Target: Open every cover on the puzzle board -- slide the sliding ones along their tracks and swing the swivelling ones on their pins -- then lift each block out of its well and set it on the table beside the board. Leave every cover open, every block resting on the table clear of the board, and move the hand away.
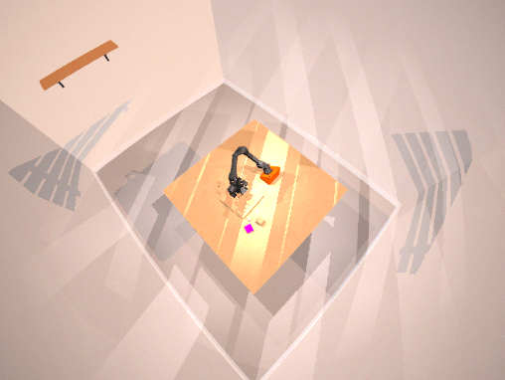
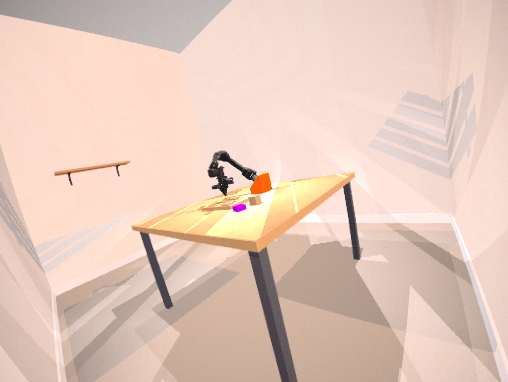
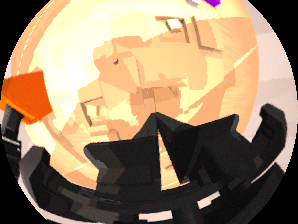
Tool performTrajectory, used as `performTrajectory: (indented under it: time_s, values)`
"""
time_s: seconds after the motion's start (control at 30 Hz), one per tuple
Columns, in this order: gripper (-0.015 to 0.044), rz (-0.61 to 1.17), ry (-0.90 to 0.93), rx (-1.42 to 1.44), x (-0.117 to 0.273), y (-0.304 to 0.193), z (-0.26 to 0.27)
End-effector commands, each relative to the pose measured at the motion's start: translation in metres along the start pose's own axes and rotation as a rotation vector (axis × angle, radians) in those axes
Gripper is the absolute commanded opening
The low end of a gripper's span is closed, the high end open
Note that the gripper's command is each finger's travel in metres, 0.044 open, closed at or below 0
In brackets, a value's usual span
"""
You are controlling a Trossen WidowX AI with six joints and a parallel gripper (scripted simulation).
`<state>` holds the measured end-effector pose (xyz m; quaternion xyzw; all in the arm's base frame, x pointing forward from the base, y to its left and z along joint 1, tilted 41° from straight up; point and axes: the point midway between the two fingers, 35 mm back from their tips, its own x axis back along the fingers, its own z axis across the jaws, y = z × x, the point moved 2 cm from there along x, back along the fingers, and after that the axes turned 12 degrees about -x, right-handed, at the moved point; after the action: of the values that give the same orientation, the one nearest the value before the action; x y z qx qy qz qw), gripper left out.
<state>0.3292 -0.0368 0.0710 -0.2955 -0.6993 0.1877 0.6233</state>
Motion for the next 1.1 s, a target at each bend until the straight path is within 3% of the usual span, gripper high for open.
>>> performTrajectory:
  time_s: [0.0,1.07]
  values:
    - [0.0000,0.004,0.005,0.008,-0.006,0.001,0.002]
    - [0.0000,0.007,0.004,0.008,-0.035,-0.001,0.004]
